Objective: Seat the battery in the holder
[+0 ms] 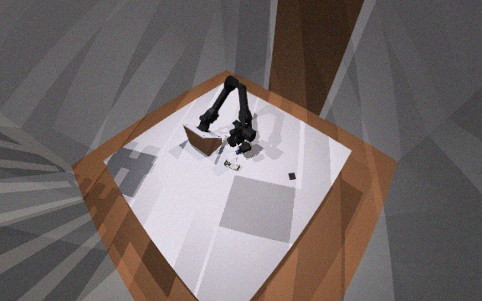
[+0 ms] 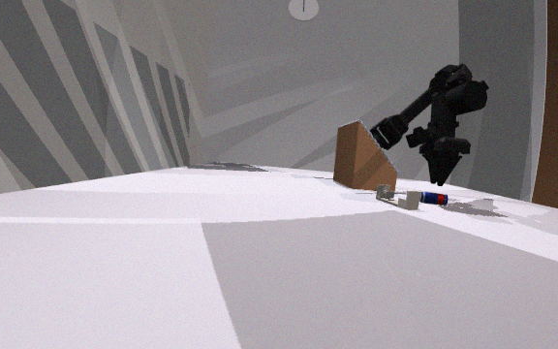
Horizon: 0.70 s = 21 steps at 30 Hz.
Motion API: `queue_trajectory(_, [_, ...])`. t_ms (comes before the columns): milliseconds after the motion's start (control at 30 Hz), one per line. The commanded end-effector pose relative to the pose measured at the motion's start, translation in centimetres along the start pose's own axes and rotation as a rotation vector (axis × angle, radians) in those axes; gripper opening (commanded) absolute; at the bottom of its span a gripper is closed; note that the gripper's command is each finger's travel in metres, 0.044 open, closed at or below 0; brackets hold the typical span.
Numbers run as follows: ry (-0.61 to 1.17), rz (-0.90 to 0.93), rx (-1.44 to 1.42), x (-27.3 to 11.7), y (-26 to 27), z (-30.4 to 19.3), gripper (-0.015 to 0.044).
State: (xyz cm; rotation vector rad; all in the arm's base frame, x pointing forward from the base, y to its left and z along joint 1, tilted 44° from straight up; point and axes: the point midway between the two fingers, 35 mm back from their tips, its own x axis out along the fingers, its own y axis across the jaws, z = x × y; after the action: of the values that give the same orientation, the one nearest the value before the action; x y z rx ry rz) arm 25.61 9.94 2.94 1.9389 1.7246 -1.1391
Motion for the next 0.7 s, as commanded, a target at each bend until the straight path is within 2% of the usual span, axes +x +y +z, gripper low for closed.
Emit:
queue_trajectory(0, [0.001,-0.007,0.012,0.7,0.0,0.2,0.0247])
queue_trajectory(667, [0.003,-0.009,0.012,3.9,-0.2,0.1,0.0247])
